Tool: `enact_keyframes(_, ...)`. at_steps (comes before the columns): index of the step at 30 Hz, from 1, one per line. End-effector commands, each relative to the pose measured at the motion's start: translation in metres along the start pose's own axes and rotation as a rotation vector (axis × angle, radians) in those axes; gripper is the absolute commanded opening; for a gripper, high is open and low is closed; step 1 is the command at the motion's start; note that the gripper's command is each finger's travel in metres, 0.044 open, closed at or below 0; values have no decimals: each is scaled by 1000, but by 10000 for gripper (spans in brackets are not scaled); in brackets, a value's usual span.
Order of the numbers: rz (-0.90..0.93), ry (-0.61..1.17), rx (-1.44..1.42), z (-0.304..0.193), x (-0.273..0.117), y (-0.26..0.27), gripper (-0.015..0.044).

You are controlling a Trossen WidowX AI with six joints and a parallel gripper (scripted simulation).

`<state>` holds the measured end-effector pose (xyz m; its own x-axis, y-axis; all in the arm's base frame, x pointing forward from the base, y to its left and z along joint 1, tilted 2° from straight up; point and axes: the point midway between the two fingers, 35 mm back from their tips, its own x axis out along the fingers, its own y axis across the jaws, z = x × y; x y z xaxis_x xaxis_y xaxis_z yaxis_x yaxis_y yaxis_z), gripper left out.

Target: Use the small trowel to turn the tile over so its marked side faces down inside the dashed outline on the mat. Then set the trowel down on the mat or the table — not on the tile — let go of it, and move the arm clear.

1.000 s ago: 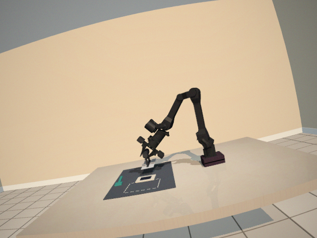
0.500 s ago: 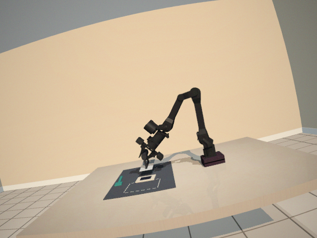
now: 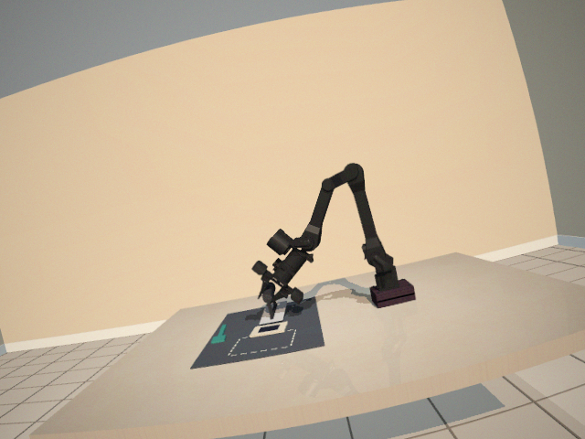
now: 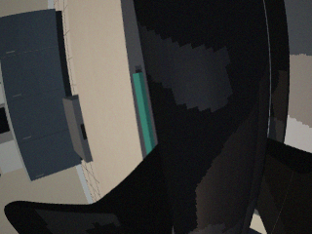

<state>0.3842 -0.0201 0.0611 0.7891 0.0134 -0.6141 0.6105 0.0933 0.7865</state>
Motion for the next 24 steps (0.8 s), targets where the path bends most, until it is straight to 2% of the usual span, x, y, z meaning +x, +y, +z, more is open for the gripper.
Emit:
enact_keyframes(1, 8, -6, 1, 0, 3, -3, 0)
enact_keyframes(24, 6, -4, 4, -27, 6, -6, 0)
